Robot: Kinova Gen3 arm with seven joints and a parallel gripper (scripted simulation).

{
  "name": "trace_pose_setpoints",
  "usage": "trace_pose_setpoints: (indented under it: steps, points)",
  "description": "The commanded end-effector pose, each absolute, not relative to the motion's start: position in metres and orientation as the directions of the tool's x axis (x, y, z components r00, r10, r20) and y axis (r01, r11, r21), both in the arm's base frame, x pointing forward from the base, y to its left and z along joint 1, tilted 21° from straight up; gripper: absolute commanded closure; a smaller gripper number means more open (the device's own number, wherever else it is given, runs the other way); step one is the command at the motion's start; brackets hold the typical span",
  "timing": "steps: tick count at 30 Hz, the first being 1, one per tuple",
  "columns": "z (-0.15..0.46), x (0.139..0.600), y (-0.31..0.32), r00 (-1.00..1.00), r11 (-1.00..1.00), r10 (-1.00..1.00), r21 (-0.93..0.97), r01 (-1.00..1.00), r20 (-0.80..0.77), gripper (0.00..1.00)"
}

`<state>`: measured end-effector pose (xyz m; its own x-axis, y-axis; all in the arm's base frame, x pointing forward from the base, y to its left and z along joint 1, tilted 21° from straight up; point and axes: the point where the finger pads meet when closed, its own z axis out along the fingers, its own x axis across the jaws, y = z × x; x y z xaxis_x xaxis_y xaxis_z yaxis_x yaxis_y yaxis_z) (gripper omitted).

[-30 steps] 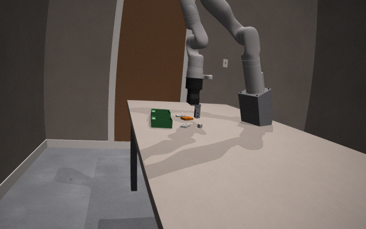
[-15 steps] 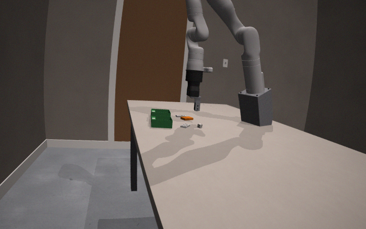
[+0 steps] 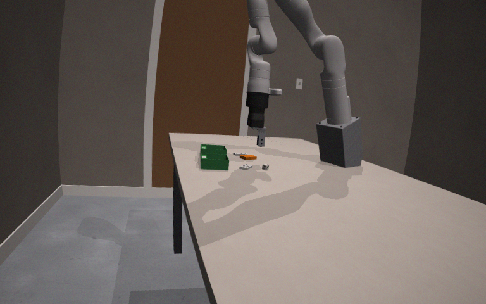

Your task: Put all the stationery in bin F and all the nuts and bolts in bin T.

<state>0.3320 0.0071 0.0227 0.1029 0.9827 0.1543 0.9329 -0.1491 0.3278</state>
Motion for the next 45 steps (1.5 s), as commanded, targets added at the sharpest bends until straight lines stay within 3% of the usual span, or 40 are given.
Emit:
trace_pose_setpoints:
  steps: [1, 7, 22, 35, 38, 45]
  points:
    - [0.029, 0.331, 0.006, 0.103, -0.15, 0.983, 0.331, 0.932, 0.155, 0.66]
    - [0.029, 0.331, 0.006, 0.103, -0.15, 0.983, 0.331, 0.932, 0.155, 0.66]
    - [0.052, 0.397, -0.009, 0.103, -0.15, 0.983, 0.331, 0.932, 0.154, 0.66]
    - [0.077, 0.47, -0.025, 0.646, -0.714, 0.691, 0.17, 0.679, 0.323, 0.66]
    - [0.078, 0.471, -0.025, 0.679, -0.748, 0.655, 0.154, 0.646, 0.331, 0.66]
    - [0.078, 0.471, -0.025, 0.859, -0.927, 0.359, 0.031, 0.374, 0.364, 0.66]
